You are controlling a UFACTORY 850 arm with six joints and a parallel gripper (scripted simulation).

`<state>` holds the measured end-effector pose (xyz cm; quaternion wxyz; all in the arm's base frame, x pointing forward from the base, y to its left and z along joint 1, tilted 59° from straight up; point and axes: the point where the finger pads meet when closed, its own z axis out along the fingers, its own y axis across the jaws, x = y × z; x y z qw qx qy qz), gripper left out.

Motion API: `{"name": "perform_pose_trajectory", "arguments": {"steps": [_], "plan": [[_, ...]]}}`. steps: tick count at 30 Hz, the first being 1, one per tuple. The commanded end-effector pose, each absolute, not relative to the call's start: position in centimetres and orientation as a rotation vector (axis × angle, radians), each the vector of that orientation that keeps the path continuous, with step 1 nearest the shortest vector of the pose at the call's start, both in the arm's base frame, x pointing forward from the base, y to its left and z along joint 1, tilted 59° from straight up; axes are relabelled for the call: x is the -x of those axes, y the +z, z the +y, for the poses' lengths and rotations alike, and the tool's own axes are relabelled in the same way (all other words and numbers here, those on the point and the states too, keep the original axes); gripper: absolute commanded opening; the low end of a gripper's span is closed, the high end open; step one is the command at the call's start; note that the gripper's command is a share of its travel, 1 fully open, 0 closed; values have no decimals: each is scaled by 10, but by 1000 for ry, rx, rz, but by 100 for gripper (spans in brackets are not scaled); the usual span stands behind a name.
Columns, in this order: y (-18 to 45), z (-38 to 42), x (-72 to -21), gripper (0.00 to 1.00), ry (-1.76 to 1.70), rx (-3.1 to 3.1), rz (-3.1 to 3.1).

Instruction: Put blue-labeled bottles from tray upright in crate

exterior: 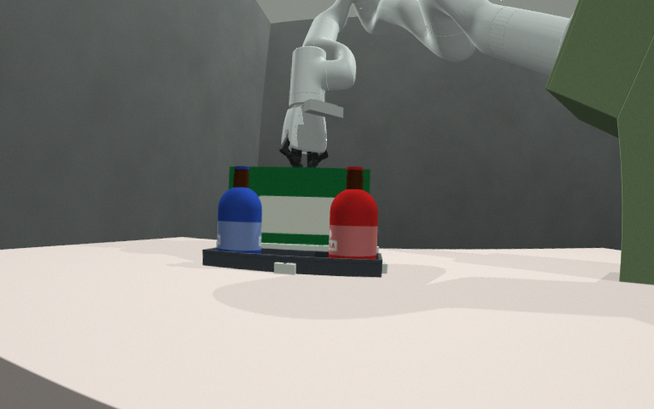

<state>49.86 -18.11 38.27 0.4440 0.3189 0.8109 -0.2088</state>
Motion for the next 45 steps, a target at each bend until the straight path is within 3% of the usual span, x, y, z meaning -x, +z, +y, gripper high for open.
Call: {"name": "perform_pose_trajectory", "arguments": {"steps": [1,45], "plan": [[383,-181,-499,0,-517,-790,2010],[381,-184,-502,0,-517,-790,2010]]}}
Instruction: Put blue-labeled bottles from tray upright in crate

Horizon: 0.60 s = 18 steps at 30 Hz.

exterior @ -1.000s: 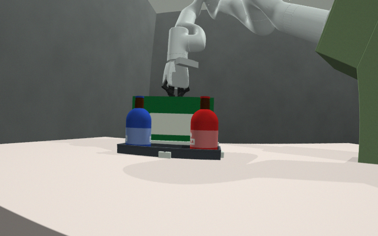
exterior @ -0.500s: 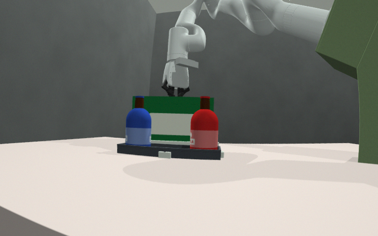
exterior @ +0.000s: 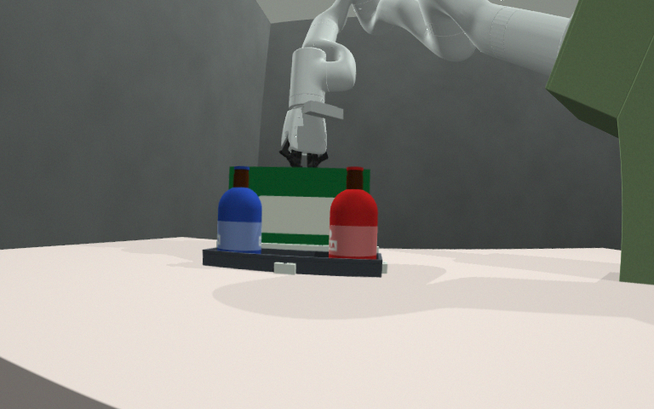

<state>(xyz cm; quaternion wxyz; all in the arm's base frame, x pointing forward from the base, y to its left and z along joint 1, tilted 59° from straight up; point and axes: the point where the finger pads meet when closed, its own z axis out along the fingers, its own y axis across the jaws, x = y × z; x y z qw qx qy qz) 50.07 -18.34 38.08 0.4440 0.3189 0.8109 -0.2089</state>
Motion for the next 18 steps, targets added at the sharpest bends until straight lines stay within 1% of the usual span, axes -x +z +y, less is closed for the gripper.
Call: {"name": "perform_pose_trajectory", "arguments": {"steps": [1,18], "plan": [[380,-184,-502,0,-517,-790,2010],[377,-189,-506,0,-517,-790,2010]]}}
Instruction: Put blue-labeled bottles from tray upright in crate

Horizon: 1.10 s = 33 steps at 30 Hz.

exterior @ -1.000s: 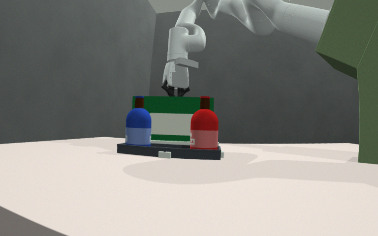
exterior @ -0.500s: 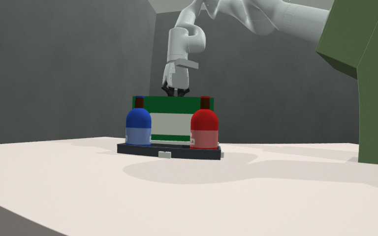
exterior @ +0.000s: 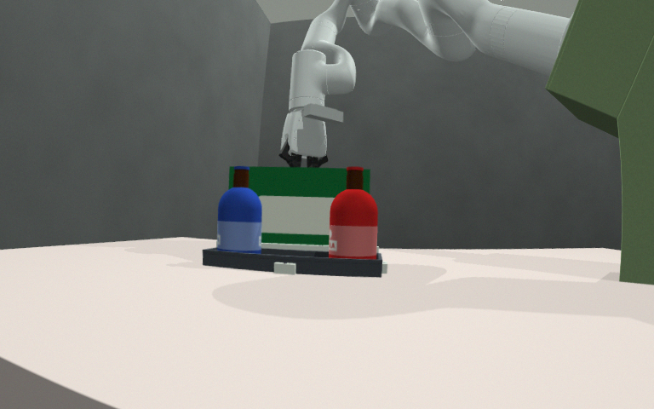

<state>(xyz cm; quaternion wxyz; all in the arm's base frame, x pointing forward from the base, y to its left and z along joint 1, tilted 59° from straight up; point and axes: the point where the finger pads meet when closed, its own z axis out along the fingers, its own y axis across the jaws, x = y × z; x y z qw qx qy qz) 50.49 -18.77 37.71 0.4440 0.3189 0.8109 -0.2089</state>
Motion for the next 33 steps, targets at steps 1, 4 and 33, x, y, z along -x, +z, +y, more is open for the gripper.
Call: {"name": "perform_pose_trajectory", "arguments": {"steps": [1,4,33], "plan": [[376,-189,-506,0,-517,-790,2010],[376,-190,-507,0,-517,-790,2010],[373,-193,-510,0,-517,-790,2010]]}}
